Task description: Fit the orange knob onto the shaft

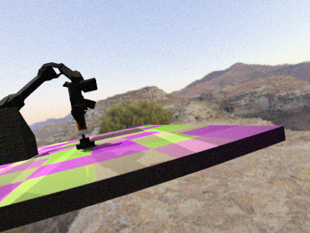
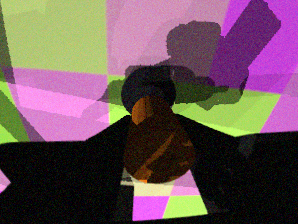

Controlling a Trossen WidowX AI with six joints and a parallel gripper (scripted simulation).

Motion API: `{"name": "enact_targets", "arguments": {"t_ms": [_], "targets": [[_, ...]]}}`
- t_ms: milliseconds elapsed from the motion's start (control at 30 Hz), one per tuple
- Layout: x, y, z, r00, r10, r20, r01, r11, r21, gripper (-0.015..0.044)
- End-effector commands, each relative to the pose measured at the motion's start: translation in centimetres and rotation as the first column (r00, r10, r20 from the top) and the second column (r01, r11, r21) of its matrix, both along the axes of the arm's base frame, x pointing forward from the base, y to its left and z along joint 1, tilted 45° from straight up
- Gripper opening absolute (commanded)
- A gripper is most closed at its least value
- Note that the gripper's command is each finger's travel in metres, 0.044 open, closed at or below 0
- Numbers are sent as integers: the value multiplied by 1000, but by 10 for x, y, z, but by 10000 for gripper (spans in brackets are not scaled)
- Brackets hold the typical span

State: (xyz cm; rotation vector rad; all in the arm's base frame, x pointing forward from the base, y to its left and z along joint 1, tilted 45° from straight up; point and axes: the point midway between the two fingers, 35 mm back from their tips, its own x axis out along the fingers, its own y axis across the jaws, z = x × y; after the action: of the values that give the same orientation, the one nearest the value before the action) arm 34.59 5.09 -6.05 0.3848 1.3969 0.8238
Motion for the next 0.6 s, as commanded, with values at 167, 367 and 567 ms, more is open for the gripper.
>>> {"name": "enact_targets", "arguments": {"t_ms": [167,367,567], "targets": [[-1,15,-17,1000,2,2,-2,1000,0,0],[0,13,-14,1000,7,6,-7,1000,0,0],[-1,14,-15,1000,7,6,-7,1000,0,0]]}}
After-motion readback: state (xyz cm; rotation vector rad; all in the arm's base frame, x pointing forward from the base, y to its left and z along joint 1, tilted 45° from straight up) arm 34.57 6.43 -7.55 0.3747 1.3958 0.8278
